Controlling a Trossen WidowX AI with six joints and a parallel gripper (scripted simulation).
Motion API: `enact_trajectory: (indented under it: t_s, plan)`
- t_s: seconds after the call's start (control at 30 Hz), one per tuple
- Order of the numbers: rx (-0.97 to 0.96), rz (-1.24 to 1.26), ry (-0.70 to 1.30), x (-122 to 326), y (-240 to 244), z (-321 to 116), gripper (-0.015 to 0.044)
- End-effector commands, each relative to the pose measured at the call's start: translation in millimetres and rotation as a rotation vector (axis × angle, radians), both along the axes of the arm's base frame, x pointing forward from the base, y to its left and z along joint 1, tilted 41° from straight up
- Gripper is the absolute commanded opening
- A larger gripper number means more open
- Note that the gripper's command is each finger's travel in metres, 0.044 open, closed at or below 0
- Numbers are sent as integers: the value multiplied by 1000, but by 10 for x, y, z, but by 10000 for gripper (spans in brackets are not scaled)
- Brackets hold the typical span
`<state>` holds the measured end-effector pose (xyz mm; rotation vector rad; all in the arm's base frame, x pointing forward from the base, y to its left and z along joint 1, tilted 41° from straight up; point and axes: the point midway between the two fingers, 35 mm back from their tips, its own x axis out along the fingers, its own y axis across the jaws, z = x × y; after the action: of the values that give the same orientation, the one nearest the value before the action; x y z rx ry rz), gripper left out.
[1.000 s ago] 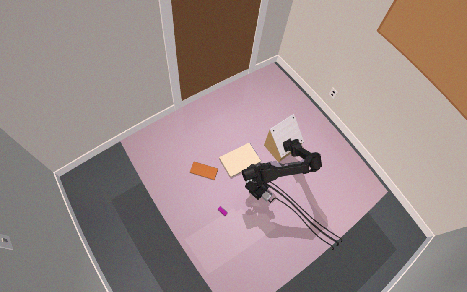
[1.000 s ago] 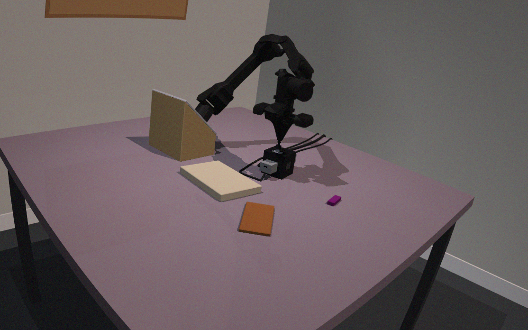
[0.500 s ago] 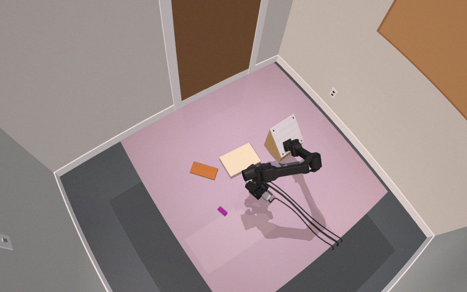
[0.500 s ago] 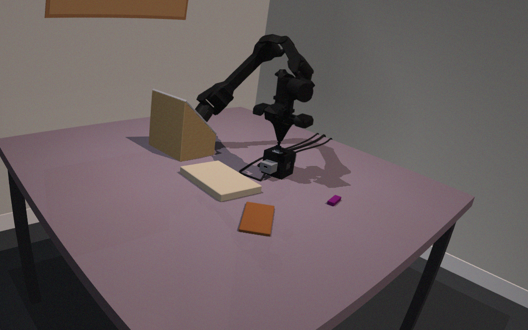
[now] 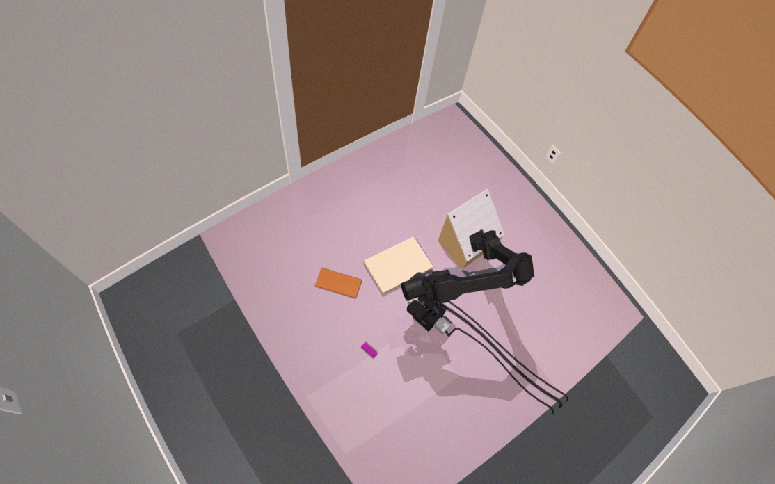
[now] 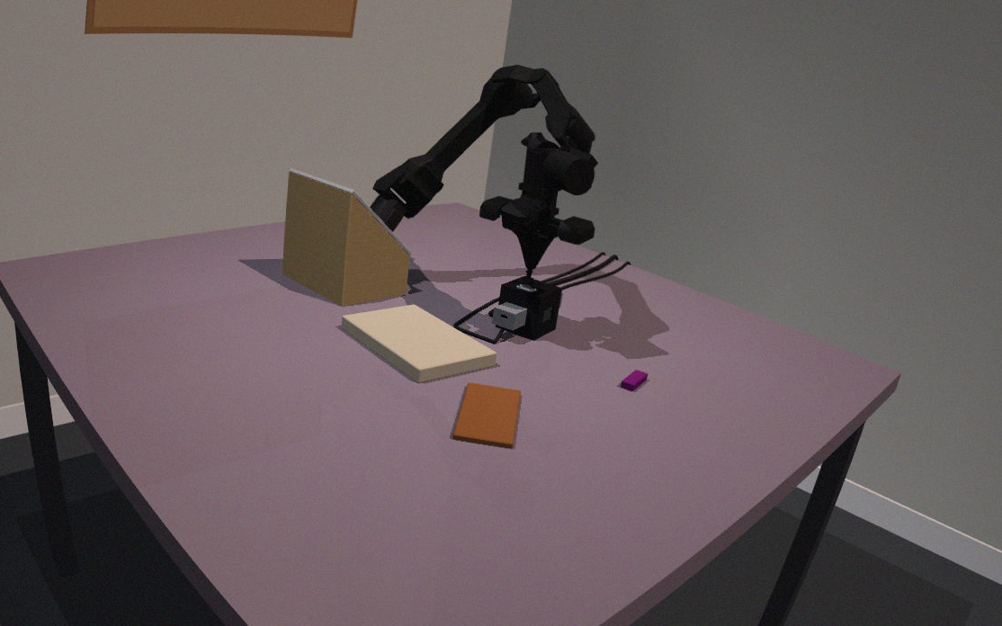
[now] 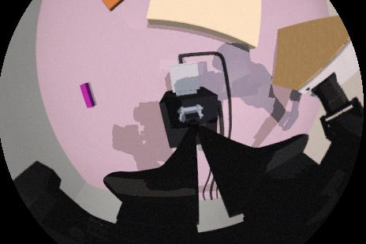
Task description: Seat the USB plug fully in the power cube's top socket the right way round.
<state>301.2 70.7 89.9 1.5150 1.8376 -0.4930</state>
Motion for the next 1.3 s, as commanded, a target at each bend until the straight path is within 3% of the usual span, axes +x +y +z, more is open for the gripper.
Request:
enact_trajectory:
  t_s: [0.0, 1.27]
  plan:
    - [4, -4, 2, 2, 8, -3, 0]
    - [5, -4, 2, -1, 38, -37, 0]
